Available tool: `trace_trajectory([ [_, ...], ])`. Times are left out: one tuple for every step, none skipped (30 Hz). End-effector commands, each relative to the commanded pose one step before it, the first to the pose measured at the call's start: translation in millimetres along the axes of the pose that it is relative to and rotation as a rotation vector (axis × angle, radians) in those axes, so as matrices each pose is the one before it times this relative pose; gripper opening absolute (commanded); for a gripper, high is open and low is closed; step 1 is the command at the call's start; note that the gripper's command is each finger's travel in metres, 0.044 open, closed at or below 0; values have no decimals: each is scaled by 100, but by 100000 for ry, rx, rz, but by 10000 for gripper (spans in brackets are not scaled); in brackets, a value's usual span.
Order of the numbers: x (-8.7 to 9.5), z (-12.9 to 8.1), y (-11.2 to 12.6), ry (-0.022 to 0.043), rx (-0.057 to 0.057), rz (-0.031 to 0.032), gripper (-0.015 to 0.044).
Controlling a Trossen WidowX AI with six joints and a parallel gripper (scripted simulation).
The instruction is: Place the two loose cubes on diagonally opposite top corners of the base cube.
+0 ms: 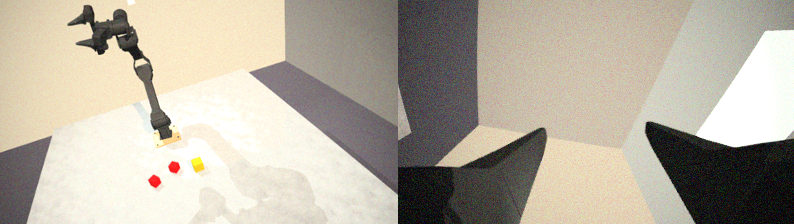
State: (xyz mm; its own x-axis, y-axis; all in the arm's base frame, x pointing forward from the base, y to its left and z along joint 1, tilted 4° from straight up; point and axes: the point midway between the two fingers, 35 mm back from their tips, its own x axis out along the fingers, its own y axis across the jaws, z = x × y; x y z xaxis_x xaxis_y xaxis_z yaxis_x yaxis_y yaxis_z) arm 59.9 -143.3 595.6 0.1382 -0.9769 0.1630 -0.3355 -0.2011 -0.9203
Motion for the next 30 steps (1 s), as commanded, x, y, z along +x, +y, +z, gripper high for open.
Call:
trace_trajectory([
  [-9,160,-60,-230,-1186,-387,374],
  [-30,482,-183,-681,-3555,-1175,347],
  [-49,703,-286,-975,-5189,-1762,321],
  [-34,464,-212,-635,-3455,-1204,295],
  [-1,267,-170,-239,-3154,-740,269],
  [1,451,-305,-375,-5521,-1276,265],
  [1,637,-462,-507,-7889,-1860,265],
  [2,746,-602,-560,-9472,-2292,265],
  [6,718,-660,-502,-9497,-2363,265],
  [10,682,-713,-436,-9472,-2423,265],
  [14,643,-764,-363,-9446,-2482,265],
  [19,599,-812,-285,-9419,-2539,265],
  [24,552,-857,-201,-9391,-2595,265],
  [29,502,-899,-111,-9362,-2649,265],
  [35,449,-937,-15,-9331,-2700,265],
  [42,393,-972,88,-9299,-2747,265],
  [48,334,-1002,195,-9267,-2791,265],
  [55,273,-1029,309,-9233,-2830,265],
  [63,210,-1051,428,-9198,-2864,265],
  [70,146,-1069,551,-9162,-2893,265],
  [78,81,-1082,680,-9125,-2916,265],
  [86,15,-1090,813,-9086,-2932,265],
  [94,-51,-1094,950,-9047,-2942,265],
  [103,-118,-1094,1091,-9007,-2944,265],
  [111,-184,-1089,1235,-8966,-2939,265],
  [120,-250,-1079,1382,-8924,-2925,265],
  [129,-314,-1065,1531,-8881,-2904,265],
  [138,-378,-1046,1682,-8837,-2874,265],
  [147,-439,-1024,1834,-8792,-2835,265],
  [156,-499,-997,1987,-8746,-2787,265],
])
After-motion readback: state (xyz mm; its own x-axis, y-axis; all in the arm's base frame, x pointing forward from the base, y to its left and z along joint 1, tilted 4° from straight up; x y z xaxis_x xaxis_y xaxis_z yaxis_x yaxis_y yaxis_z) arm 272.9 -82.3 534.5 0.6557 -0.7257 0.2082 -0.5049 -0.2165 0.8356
